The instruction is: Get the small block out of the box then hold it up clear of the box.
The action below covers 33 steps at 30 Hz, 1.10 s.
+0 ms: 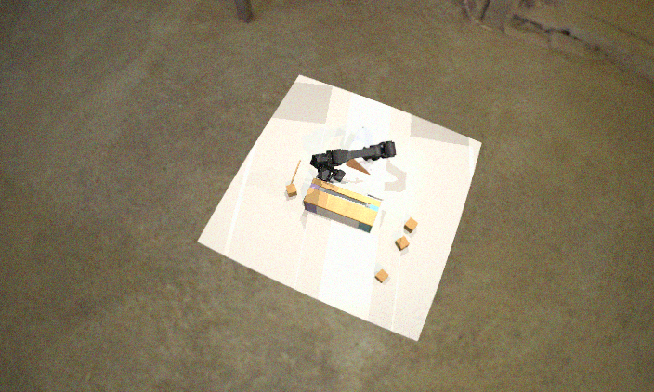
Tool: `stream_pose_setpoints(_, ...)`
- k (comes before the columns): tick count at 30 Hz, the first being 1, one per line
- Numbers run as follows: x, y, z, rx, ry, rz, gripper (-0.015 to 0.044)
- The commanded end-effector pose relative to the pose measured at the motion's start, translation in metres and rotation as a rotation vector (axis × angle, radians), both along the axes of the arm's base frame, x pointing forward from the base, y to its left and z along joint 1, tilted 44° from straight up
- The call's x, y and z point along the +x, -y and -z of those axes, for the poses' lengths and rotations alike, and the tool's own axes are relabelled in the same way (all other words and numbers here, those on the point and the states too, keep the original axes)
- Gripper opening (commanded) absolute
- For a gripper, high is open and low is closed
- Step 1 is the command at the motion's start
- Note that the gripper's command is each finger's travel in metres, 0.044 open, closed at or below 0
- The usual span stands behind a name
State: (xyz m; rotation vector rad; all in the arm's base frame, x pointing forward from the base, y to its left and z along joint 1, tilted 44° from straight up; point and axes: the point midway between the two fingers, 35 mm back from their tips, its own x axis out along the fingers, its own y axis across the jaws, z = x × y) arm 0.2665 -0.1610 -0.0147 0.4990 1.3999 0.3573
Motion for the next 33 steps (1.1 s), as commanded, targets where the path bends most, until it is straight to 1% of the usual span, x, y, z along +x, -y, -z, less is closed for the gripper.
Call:
stream_pose_setpoints(1, -0.011, 0.009, 0.005, 0.252, -0.454, 0.799, 0.0285)
stream_pose_setpoints(19, -0.018, 0.016, 0.009, 0.556, -1.068, 1.623, 0.0285)
stream_pose_setpoints(33, -0.024, 0.022, 0.011, 0.785, -1.637, 2.186, 0.0285)
